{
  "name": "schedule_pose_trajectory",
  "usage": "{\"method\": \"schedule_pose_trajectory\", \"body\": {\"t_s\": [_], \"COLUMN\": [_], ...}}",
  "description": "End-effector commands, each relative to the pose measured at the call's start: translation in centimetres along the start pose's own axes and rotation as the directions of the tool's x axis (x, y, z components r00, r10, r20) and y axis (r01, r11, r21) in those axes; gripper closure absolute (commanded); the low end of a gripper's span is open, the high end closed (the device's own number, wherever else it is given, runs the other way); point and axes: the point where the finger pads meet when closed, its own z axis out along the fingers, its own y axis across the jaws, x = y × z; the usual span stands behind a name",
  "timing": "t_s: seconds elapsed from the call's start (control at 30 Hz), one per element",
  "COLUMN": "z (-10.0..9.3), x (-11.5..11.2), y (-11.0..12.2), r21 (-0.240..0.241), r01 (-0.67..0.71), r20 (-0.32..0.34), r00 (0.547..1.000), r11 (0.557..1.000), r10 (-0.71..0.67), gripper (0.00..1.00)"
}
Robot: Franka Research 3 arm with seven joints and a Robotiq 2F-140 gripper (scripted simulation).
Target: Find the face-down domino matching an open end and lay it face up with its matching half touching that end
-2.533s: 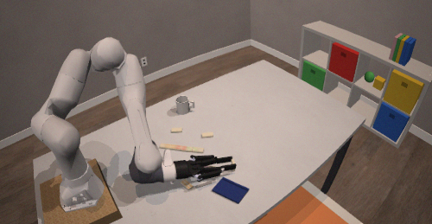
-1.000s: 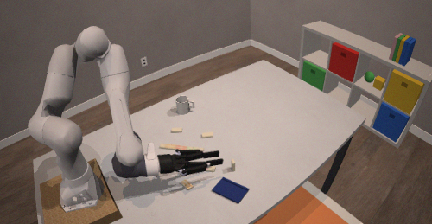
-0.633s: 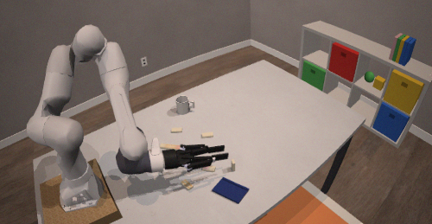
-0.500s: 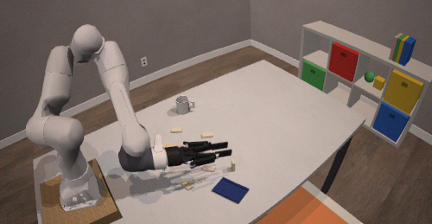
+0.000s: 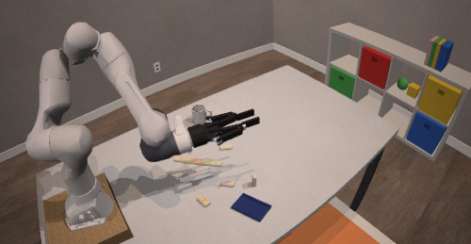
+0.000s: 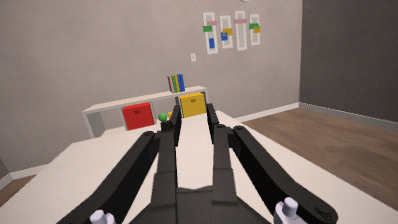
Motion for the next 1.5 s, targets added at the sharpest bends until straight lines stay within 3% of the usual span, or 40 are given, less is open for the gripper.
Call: {"method": "schedule_pose_trajectory", "body": {"t_s": [0.0, 0.17, 0.33, 0.4, 0.57, 0.73, 0.9, 0.97, 1.0, 1.07, 1.27, 1.47], "z": [1.7, 3.5, 4.5, 4.5, 4.8, 4.8, 4.8, 4.8, 4.8, 4.7, 4.3, 3.5], "x": [5.2, 13.5, 21.7, 21.7, 28.1, 31.4, 31.1, 31.1, 30.6, 29.3, 23.3, 15.7], "y": [-3.1, -6.5, -6.9, -6.9, -4.3, 0.4, 5.9, 5.9, 7.0, 8.9, 13.5, 15.7], "r21": [-0.024, -0.093, -0.217, -0.217, -0.382, -0.539, -0.652, -0.652, -0.704, -0.743, -0.837, -0.904], "r01": [0.016, -0.049, -0.146, -0.146, -0.256, -0.349, -0.413, -0.413, -0.398, -0.398, -0.356, -0.260], "r20": [-0.120, -0.273, -0.382, -0.382, -0.422, -0.391, -0.335, -0.335, -0.295, -0.259, -0.134, 0.012], "r00": [0.993, 0.962, 0.923, 0.923, 0.903, 0.910, 0.909, 0.909, 0.917, 0.912, 0.870, 0.778], "r11": [1.000, 0.994, 0.965, 0.965, 0.888, 0.767, 0.636, 0.636, 0.588, 0.539, 0.415, 0.340], "r10": [-0.019, 0.022, 0.053, 0.053, 0.079, 0.139, 0.248, 0.248, 0.267, 0.317, 0.474, 0.628], "gripper": [0.67, 0.67, 0.67, 0.67, 0.67, 0.67, 0.67, 0.67, 0.67, 0.67, 0.67, 0.67]}}
